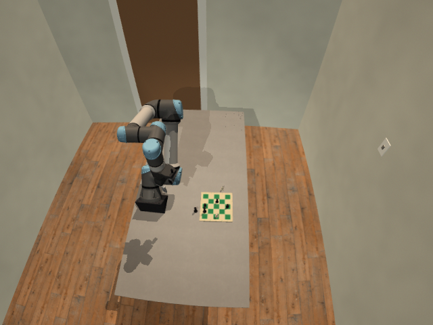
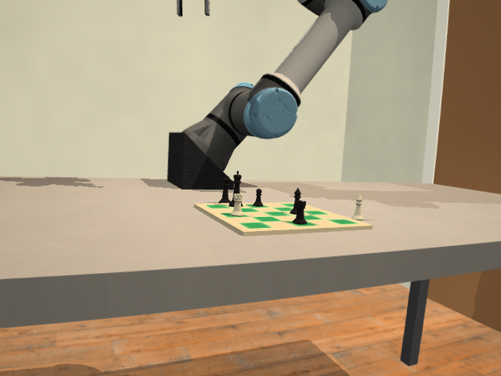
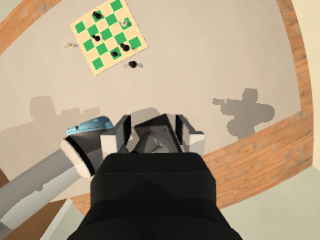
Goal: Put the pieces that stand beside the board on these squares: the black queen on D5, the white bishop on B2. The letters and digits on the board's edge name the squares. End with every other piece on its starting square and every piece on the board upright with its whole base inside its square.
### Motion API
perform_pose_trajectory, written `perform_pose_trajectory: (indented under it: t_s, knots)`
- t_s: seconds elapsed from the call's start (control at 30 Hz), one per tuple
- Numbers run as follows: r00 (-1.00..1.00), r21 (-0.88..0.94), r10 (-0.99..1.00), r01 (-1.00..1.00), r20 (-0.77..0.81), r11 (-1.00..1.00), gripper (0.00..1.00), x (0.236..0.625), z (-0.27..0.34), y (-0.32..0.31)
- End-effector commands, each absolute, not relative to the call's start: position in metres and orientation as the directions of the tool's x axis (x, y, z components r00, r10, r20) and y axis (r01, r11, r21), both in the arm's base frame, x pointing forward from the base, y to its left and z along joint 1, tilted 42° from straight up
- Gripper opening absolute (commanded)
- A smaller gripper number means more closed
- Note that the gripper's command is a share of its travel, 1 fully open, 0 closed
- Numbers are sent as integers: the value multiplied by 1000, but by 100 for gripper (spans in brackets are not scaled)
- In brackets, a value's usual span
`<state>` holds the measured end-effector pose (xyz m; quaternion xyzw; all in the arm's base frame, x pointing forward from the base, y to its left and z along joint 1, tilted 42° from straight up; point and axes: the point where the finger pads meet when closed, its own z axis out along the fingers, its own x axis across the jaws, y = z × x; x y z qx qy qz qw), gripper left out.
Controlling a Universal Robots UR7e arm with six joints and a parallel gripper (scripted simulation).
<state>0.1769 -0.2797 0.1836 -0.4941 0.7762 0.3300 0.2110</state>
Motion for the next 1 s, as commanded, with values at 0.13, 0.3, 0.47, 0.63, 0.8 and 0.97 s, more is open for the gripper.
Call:
perform_pose_trajectory:
  t_s: [0.13, 0.3, 0.47, 0.63, 0.8, 0.97]
  knots:
    - [-198, 154, -602, -980, -774, 125, 100, 207, 170, -287]
    - [-95, 76, -574, -995, -813, 58, 100, 221, 163, -289]
    - [98, -84, -499, -995, -861, -49, 100, 248, 147, -292]
    - [261, -233, -414, -965, -872, -118, 100, 271, 131, -293]
    - [382, -350, -340, -924, -859, -153, 100, 289, 117, -292]
    - [497, -467, -261, -868, -828, -171, 100, 307, 100, -290]
